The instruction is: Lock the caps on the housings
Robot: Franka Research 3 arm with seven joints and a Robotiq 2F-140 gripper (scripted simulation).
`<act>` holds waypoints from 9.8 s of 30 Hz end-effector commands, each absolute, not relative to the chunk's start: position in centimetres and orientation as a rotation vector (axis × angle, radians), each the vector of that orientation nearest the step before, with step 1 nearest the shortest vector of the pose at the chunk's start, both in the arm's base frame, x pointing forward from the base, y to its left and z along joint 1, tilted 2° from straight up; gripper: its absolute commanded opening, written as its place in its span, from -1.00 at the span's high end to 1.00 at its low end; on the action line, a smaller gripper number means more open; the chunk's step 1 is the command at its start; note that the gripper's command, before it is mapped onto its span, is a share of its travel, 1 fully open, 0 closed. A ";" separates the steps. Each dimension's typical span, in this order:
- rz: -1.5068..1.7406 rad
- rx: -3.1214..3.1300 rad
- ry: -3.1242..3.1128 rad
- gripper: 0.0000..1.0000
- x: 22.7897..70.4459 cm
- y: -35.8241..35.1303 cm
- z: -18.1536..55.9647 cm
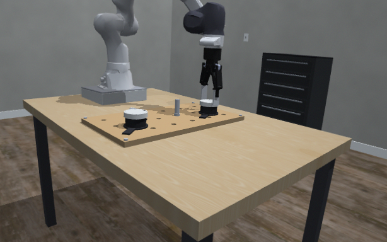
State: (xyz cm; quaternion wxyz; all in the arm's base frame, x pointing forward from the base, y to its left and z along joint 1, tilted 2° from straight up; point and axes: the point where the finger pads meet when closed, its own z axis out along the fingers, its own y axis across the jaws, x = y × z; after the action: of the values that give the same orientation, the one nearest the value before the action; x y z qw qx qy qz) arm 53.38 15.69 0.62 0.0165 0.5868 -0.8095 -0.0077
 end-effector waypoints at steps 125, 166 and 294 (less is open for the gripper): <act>-0.021 1.838 -2.505 0.80 51.5 10.1 0.6; -0.021 1.838 -2.505 0.80 51.3 9.2 0.6; -0.033 1.161 -2.886 -0.55 51.7 9.4 7.4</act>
State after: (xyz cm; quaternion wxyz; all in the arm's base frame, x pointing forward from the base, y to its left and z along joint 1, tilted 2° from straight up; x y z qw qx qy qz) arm 51.59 9.11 7.40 0.0126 0.4854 -0.8740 -0.0188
